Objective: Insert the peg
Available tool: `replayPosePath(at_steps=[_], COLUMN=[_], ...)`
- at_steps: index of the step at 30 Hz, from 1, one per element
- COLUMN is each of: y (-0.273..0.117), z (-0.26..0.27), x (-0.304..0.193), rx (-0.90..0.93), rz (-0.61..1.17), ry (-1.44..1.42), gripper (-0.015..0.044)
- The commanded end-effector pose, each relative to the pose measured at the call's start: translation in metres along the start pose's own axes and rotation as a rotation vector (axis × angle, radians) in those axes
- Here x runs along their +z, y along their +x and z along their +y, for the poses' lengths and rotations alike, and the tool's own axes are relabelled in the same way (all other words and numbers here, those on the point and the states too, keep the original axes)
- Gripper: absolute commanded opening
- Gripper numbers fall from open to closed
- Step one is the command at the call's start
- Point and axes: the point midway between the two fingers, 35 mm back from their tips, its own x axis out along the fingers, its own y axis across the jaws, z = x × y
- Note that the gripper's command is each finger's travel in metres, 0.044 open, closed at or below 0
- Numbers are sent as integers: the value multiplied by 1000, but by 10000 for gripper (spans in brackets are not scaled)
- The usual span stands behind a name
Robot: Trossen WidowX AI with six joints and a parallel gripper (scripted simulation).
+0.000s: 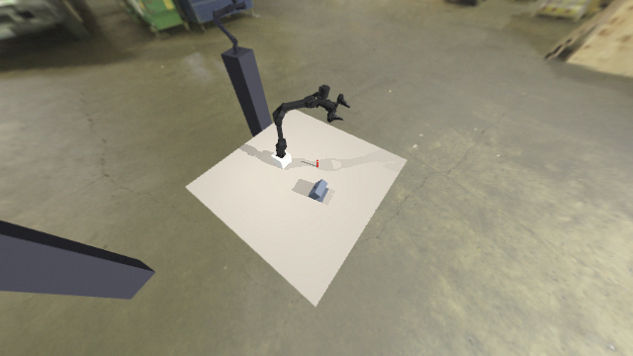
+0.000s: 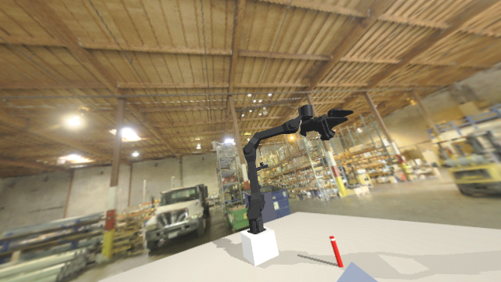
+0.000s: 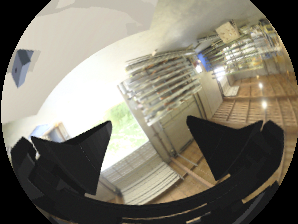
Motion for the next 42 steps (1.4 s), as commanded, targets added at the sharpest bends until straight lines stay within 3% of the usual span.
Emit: replayPosePath(at_steps=[1,21,42], y=[15,31,-40], z=[23,145,277], x=[29,157,256], rx=[45,316,786], rz=[-92,-549,-1014], ry=[-19,17,261], gripper=[440,440,440])
